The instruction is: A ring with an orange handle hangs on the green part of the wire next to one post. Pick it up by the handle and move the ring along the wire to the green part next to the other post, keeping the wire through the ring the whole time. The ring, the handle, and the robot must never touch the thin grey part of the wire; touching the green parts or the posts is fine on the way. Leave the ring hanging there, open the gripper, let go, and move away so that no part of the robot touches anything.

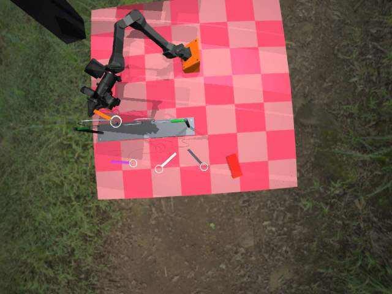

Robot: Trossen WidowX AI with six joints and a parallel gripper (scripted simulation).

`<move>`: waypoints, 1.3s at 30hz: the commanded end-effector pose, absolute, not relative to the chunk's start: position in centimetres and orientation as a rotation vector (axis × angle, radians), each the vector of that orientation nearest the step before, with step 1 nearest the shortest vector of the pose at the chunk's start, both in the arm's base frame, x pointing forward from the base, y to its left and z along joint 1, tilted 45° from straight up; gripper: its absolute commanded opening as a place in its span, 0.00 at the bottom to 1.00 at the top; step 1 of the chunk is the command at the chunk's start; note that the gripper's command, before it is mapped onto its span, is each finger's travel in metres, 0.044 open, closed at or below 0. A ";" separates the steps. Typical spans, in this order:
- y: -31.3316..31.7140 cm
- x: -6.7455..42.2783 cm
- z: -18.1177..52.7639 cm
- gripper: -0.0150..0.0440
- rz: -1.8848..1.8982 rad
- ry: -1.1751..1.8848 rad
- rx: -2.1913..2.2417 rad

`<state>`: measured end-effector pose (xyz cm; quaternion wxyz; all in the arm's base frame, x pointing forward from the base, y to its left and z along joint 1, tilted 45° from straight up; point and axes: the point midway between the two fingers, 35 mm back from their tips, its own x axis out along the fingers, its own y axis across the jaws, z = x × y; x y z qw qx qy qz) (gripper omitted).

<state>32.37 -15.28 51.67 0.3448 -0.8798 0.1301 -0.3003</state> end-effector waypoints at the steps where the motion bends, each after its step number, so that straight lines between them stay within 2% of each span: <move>1: -15.0 32.3 51.9 0.00 -0.788 0.320 -2.329; 39: -14.1 32.4 52.6 0.00 -0.835 0.210 -2.800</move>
